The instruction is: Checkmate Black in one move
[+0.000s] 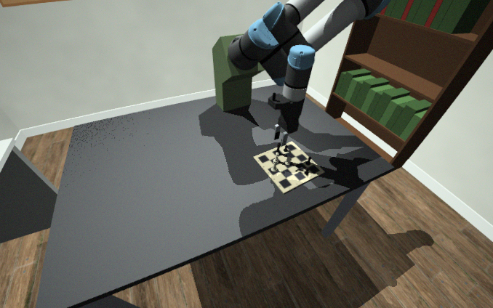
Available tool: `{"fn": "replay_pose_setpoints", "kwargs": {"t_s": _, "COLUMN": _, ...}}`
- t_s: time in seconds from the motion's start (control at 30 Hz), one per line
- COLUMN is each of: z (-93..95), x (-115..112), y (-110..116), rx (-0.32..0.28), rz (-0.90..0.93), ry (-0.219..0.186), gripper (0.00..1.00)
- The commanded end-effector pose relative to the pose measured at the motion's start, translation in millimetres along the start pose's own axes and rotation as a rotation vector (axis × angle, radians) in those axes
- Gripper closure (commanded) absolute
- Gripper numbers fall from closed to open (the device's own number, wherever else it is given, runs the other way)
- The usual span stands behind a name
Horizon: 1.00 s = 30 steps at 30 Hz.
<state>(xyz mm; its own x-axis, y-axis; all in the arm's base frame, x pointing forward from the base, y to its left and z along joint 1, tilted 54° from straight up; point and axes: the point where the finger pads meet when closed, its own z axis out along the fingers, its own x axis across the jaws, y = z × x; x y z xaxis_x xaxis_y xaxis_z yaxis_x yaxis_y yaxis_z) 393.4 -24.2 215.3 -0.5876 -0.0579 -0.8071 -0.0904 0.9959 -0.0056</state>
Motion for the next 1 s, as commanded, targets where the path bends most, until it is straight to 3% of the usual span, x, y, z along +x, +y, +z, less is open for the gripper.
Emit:
{"fn": "replay_pose_setpoints", "kwargs": {"t_s": 0.0, "z": -0.3, "x": -0.2, "y": 0.1, "rx": 0.0, "rz": 0.0, "ry": 0.0, "gripper": 0.21}}
{"fn": "replay_pose_setpoints", "kwargs": {"t_s": 0.1, "z": -0.3, "x": -0.2, "y": 0.1, "rx": 0.0, "rz": 0.0, "ry": 0.0, "gripper": 0.21}}
{"fn": "replay_pose_setpoints", "kwargs": {"t_s": 0.13, "z": -0.3, "x": -0.2, "y": 0.1, "rx": 0.0, "rz": 0.0, "ry": 0.0, "gripper": 0.0}}
{"fn": "replay_pose_setpoints", "kwargs": {"t_s": 0.97, "z": -0.3, "x": -0.2, "y": 0.1, "rx": 0.0, "rz": 0.0, "ry": 0.0, "gripper": 0.0}}
